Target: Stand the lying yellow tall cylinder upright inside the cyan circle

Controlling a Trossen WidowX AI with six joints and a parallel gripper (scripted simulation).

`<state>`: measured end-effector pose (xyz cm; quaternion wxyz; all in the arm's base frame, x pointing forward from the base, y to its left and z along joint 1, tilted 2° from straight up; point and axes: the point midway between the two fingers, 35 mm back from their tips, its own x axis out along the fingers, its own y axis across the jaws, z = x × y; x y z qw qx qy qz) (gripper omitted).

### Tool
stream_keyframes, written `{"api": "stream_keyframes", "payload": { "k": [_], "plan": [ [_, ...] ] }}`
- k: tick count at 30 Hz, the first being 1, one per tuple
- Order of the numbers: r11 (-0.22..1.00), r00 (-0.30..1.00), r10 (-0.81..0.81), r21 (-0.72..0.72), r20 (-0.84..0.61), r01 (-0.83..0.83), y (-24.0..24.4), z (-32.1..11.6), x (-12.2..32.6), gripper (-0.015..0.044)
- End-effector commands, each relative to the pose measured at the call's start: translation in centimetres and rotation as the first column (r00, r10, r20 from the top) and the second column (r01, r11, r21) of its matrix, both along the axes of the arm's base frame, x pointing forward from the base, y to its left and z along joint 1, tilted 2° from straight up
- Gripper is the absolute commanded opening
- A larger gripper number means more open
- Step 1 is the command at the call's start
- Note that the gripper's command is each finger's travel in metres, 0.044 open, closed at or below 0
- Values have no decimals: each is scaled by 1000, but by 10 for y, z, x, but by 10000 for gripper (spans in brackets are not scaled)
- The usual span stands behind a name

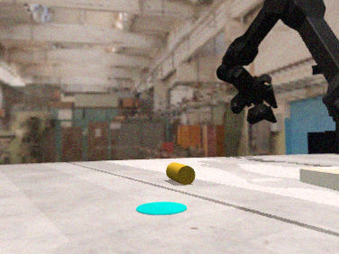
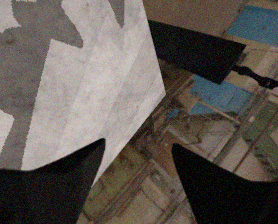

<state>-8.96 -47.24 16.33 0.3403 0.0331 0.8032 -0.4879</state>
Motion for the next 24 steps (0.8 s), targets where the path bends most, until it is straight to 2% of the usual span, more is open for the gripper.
{"api": "stream_keyframes", "payload": {
  "k": [1, 7, 12, 18, 24],
  "plan": [
    [997, 990, 25, -82, 136, -14, 7, -7, 56, 309],
    [985, 922, 47, -174, 384, 23, 36, -15, 152, 309],
    [981, 823, 18, -171, 568, 96, 79, -20, 223, 309],
    [976, 678, -83, -79, 730, 204, 147, -24, 293, 309],
    [946, 540, -249, 83, 804, 314, 228, -24, 341, 309]
  ]
}}
